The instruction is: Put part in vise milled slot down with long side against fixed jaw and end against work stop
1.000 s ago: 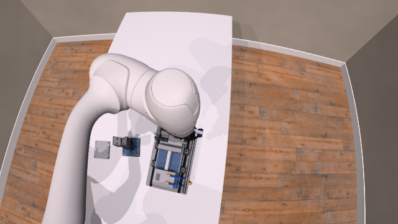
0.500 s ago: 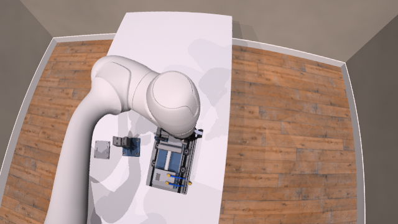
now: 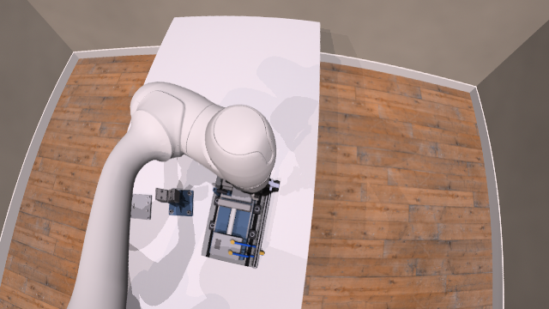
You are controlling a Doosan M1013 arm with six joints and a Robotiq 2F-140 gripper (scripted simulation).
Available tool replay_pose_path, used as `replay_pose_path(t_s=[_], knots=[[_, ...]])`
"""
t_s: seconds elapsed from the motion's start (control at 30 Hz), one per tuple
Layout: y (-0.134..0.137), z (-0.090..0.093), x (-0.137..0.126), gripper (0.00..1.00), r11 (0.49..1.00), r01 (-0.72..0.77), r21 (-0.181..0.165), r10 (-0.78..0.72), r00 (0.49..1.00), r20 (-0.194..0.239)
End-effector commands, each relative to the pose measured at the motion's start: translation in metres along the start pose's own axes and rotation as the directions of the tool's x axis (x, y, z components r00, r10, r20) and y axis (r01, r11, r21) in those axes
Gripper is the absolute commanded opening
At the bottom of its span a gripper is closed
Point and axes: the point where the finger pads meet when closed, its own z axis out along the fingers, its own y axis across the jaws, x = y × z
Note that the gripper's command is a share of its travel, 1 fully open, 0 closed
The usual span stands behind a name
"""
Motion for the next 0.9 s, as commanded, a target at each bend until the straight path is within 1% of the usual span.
replay_pose_path(t_s=[0.0,0.17,0.47,0.87], knots=[[0.0,0.006,0.0,0.0,1.0,0.0,0.0,0.0,1.0,0.0],[0.0,0.012,0.0,0.0,1.0,0.0,0.0,0.0,1.0,0.0],[0.0,0.019,0.001,0.0,1.0,0.0,0.0,0.0,1.0,0.0],[0.0,0.022,0.001,0.0,1.0,0.0,0.0,0.0,1.0,0.0]])
